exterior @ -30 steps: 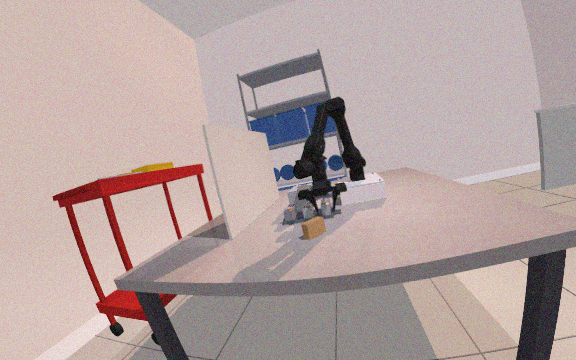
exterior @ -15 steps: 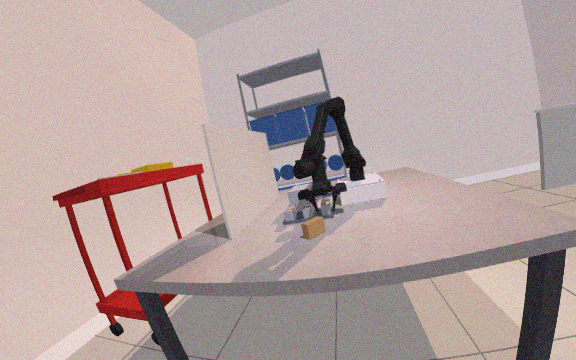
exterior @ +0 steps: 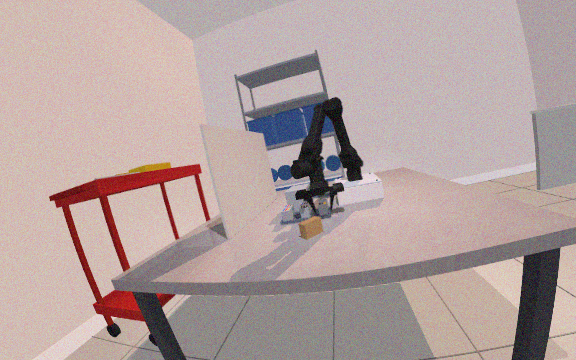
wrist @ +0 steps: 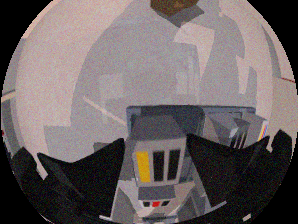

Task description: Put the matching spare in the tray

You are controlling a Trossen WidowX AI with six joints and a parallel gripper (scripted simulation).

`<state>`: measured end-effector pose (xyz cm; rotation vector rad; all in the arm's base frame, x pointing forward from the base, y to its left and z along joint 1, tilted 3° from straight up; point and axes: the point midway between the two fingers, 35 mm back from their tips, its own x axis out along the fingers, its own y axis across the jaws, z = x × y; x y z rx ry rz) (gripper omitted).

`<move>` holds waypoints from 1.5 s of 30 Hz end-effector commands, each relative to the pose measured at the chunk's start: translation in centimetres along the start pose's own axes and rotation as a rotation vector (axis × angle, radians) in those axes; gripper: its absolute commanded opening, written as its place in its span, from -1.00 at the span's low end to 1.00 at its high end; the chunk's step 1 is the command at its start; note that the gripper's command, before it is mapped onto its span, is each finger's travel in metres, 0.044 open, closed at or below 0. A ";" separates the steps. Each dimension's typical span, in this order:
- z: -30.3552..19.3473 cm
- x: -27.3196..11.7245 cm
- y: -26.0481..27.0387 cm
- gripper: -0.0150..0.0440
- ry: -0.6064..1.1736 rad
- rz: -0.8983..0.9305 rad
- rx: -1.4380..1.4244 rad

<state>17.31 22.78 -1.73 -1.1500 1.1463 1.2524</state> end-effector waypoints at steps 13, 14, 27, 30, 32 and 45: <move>-0.1 0.1 0.0 0.53 0.005 -0.002 0.004; -0.1 0.1 0.0 0.53 0.005 -0.002 0.004; -0.1 0.1 0.0 0.53 0.005 -0.002 0.004; -0.1 0.1 0.0 0.53 0.005 -0.002 0.004; -0.1 0.1 0.0 0.53 0.005 -0.002 0.004; 0.0 0.0 0.0 -0.17 0.000 0.000 0.000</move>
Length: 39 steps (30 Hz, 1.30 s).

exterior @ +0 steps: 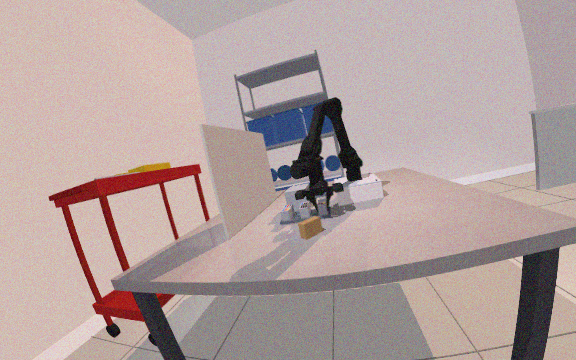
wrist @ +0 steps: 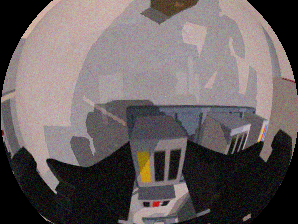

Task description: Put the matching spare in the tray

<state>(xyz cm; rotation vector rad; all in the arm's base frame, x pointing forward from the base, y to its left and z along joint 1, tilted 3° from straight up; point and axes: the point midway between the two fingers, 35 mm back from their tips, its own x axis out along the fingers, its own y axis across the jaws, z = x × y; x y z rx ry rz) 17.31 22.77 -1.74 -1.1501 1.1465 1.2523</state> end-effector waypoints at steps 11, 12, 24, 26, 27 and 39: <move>0.0 0.0 0.0 -0.49 0.000 0.000 0.000; 0.0 -0.1 0.0 -0.49 0.000 0.000 0.000; 0.0 -7.8 0.0 -0.49 0.005 -0.003 0.003; -0.1 -8.0 0.0 -0.49 0.005 -0.003 0.003; -0.1 -8.0 0.0 -0.49 0.005 -0.003 0.003; 0.2 -11.4 0.1 -0.49 0.004 0.000 0.005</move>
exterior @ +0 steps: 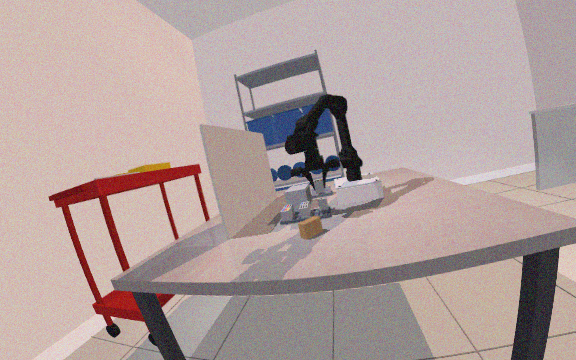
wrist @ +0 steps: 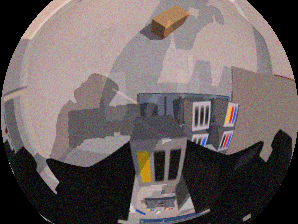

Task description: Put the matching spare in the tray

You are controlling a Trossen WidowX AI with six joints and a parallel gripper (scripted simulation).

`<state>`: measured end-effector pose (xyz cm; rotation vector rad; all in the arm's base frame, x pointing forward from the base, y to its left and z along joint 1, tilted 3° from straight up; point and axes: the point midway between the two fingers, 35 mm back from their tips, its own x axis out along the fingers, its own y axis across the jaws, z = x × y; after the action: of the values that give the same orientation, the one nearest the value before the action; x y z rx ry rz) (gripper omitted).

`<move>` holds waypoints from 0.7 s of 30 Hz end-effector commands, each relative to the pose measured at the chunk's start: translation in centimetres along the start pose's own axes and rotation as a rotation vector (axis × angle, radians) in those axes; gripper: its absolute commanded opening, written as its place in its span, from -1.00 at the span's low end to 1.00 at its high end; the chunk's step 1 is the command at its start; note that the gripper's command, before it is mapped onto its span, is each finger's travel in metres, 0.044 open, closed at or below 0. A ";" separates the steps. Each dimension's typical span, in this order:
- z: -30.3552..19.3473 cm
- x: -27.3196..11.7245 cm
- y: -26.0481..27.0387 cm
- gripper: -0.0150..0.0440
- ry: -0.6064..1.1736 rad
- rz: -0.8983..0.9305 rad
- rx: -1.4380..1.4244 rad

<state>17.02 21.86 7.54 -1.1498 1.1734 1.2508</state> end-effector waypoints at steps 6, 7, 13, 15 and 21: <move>0.0 -5.6 0.2 -0.49 -0.012 -0.017 -0.004; 0.0 -5.9 0.3 -0.49 -0.012 -0.018 -0.004; -0.3 -6.0 -0.4 -0.49 -0.014 -0.021 -0.003; -0.7 -6.1 -1.3 -0.49 -0.016 -0.026 -0.001; -2.2 -6.4 -4.0 -0.49 -0.020 -0.041 0.004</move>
<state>19.67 20.00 13.54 -1.1457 1.1381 1.2349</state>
